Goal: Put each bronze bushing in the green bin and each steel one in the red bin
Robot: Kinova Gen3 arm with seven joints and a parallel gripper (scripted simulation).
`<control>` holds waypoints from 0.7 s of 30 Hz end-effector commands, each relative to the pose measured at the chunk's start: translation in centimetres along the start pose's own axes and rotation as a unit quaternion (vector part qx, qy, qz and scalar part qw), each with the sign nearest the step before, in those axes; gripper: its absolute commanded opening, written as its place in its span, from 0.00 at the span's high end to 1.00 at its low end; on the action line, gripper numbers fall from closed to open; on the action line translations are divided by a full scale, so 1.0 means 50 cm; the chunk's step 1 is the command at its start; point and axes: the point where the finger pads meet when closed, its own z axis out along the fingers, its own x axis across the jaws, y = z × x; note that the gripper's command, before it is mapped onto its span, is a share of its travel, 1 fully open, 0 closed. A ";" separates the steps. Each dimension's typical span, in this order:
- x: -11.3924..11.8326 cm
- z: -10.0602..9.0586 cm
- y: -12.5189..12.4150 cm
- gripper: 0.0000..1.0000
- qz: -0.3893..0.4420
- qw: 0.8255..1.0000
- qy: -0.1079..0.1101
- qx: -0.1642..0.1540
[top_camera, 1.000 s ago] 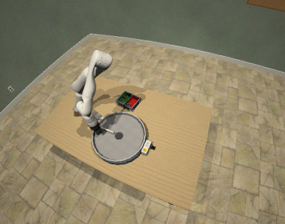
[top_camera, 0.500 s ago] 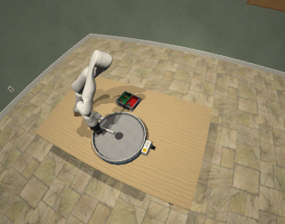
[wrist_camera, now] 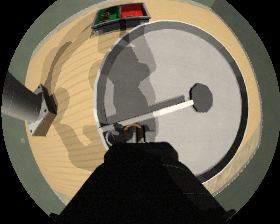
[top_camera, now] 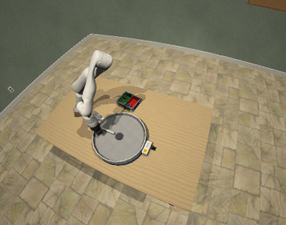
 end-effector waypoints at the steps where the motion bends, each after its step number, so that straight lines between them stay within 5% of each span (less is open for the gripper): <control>1: 0.001 -0.001 0.000 1.00 0.000 1.000 0.001 0.000; 21: 0.001 -0.013 0.000 1.00 0.000 1.000 0.000 0.000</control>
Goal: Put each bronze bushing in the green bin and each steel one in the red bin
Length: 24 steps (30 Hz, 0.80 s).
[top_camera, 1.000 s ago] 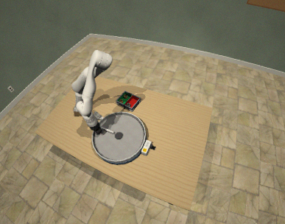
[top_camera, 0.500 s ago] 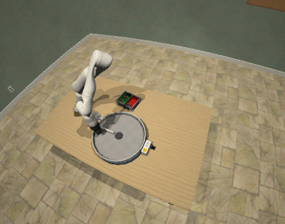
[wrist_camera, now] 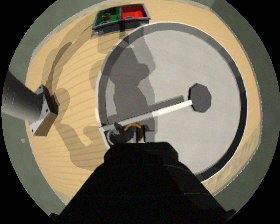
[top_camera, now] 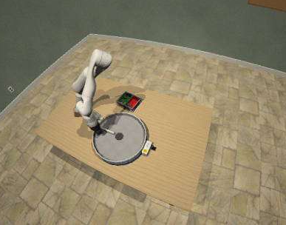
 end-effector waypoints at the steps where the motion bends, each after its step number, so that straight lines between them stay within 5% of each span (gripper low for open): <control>1: 0.001 -0.001 0.000 1.00 0.000 1.000 0.001 0.000; 24: 0.001 -0.013 0.000 1.00 0.000 1.000 0.001 0.000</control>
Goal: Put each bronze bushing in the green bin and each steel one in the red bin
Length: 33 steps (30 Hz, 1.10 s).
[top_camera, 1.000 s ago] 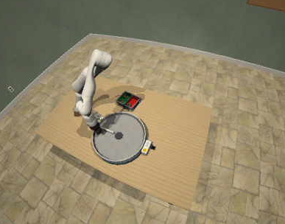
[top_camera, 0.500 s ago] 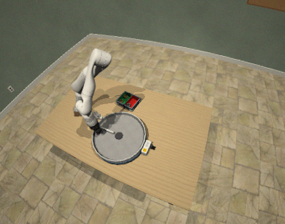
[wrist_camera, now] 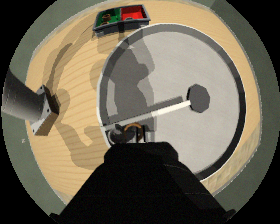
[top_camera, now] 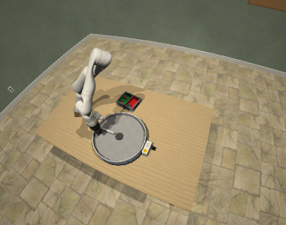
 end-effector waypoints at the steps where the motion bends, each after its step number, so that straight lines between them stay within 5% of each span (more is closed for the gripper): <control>1: 0.001 -0.002 0.000 1.00 0.000 1.000 0.001 0.000; 33: 0.001 -0.023 0.000 1.00 0.000 1.000 0.001 0.000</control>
